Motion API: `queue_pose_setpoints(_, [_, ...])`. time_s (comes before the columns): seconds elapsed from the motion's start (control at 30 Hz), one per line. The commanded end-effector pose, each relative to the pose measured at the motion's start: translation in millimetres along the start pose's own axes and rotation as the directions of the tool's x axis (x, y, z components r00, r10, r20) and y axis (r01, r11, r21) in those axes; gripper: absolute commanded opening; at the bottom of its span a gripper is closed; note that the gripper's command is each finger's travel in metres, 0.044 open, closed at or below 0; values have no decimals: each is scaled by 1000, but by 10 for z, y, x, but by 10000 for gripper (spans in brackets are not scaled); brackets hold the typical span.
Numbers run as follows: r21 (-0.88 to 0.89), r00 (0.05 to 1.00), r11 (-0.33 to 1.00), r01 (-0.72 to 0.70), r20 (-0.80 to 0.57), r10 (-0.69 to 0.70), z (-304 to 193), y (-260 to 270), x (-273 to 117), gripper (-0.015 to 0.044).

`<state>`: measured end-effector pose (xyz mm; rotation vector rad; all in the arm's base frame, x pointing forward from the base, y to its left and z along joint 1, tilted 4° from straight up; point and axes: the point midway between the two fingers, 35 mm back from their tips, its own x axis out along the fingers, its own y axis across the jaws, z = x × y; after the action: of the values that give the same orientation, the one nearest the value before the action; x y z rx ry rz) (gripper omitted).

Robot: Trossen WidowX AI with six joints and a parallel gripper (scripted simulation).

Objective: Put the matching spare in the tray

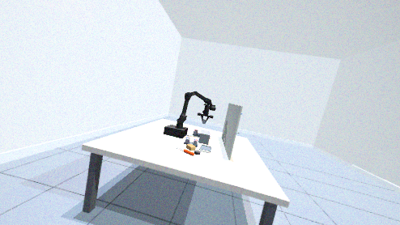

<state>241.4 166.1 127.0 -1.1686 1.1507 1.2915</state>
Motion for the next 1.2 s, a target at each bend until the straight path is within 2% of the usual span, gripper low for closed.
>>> queue_pose_setpoints(0.0, [2,1000,1000,9,-9,-9,-120,-123,-25,0])
queue_pose_setpoints(0.6, [36,999,999,23,-32,-22,-974,-705,-67,0])
queue_pose_setpoints(1.17, [32,999,999,19,-38,-18,-1971,-1006,-99,0])
